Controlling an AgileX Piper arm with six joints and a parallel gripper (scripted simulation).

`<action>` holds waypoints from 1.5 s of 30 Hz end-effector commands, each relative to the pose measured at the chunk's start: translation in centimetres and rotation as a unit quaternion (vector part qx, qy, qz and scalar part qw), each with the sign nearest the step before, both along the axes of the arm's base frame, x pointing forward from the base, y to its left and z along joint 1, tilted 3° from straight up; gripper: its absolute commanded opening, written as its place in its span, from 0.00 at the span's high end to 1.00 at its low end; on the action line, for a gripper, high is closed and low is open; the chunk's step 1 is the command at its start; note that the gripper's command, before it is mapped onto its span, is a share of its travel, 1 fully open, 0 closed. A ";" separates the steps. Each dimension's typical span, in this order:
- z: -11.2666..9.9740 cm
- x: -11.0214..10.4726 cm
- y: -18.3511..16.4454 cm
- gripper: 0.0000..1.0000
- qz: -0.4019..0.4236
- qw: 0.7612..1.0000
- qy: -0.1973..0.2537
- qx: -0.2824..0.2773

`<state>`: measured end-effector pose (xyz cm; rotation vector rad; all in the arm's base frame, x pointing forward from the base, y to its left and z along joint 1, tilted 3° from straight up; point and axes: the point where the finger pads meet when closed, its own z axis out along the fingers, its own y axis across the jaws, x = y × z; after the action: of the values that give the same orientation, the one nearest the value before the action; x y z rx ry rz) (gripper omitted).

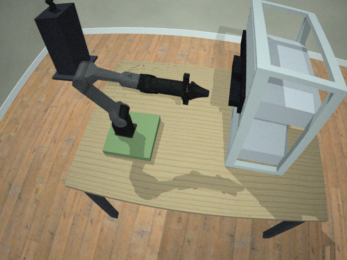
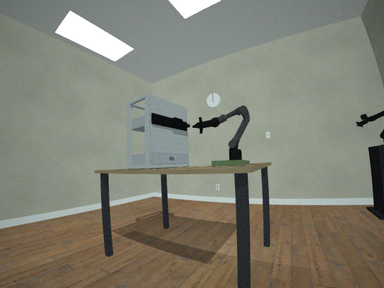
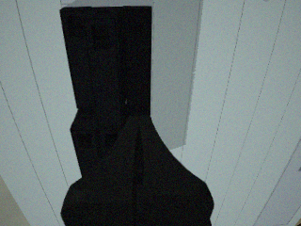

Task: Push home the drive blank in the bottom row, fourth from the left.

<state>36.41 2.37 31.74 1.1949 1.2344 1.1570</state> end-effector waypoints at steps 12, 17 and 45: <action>0.1 -3.5 0.1 1.00 0.000 1.000 0.001 0.000; 0.1 -4.5 0.1 1.00 0.000 1.000 0.001 0.000; 0.3 -10.3 0.3 1.00 0.000 1.000 0.001 0.000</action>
<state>26.12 2.69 32.11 1.1946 1.2368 1.1576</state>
